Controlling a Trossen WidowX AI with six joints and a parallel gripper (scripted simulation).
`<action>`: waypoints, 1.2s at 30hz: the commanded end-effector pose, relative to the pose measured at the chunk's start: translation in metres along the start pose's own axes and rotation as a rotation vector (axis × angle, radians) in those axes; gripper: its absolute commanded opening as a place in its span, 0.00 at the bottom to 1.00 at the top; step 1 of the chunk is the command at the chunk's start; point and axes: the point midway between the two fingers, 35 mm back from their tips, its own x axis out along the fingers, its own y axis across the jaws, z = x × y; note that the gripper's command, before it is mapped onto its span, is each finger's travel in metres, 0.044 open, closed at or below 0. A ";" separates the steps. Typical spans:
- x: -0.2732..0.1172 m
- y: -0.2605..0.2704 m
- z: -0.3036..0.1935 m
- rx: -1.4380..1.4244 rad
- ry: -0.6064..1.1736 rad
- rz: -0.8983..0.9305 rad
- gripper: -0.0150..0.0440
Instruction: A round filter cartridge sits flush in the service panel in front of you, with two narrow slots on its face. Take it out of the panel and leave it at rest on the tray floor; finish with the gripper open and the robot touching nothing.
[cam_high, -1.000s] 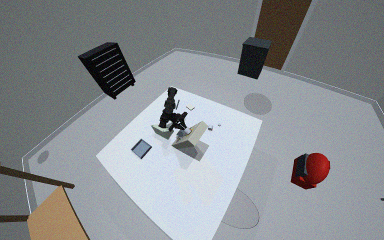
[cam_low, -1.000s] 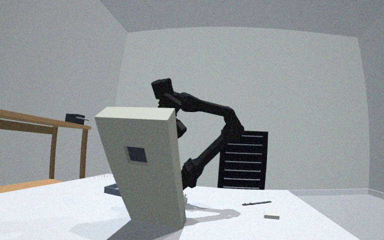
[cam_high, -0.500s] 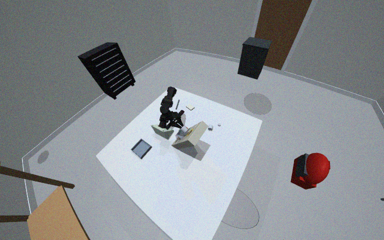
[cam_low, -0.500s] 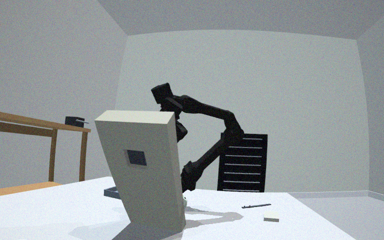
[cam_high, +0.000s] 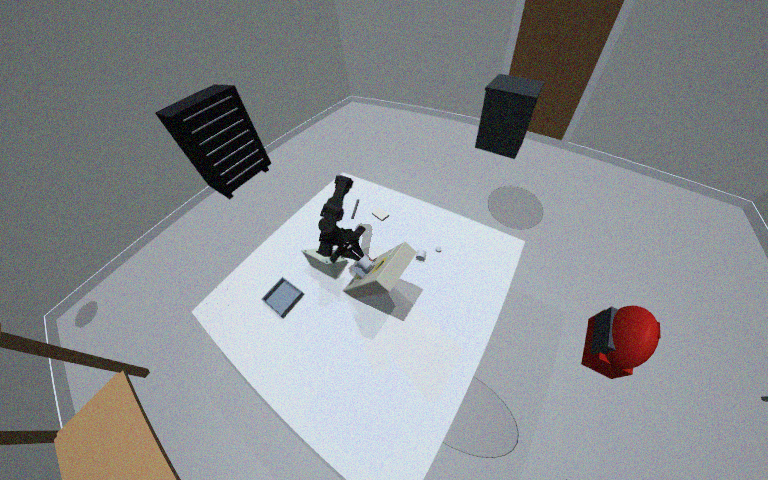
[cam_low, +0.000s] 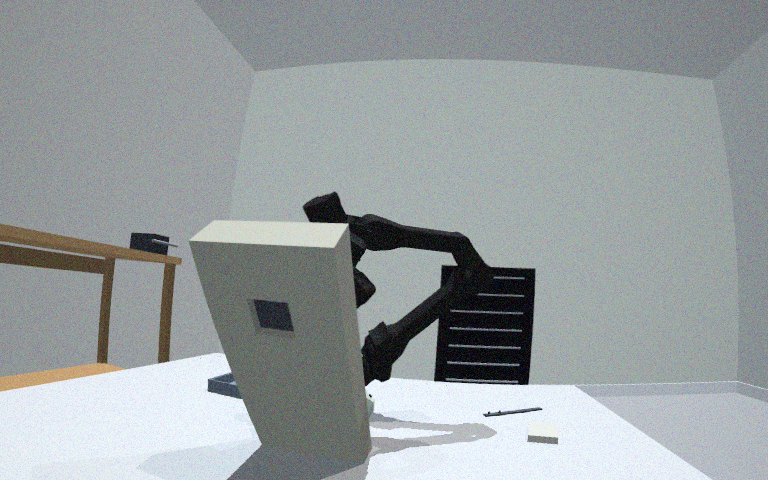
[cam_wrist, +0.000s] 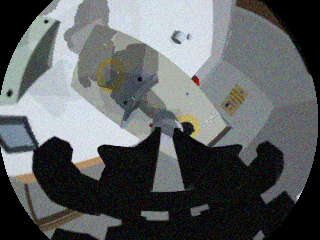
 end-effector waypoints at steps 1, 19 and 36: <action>0.001 0.009 0.009 -0.012 0.000 -0.008 0.25; 0.001 0.011 0.010 -0.011 0.000 -0.007 0.42; -0.030 -0.076 -0.052 -0.023 0.005 -0.007 0.68</action>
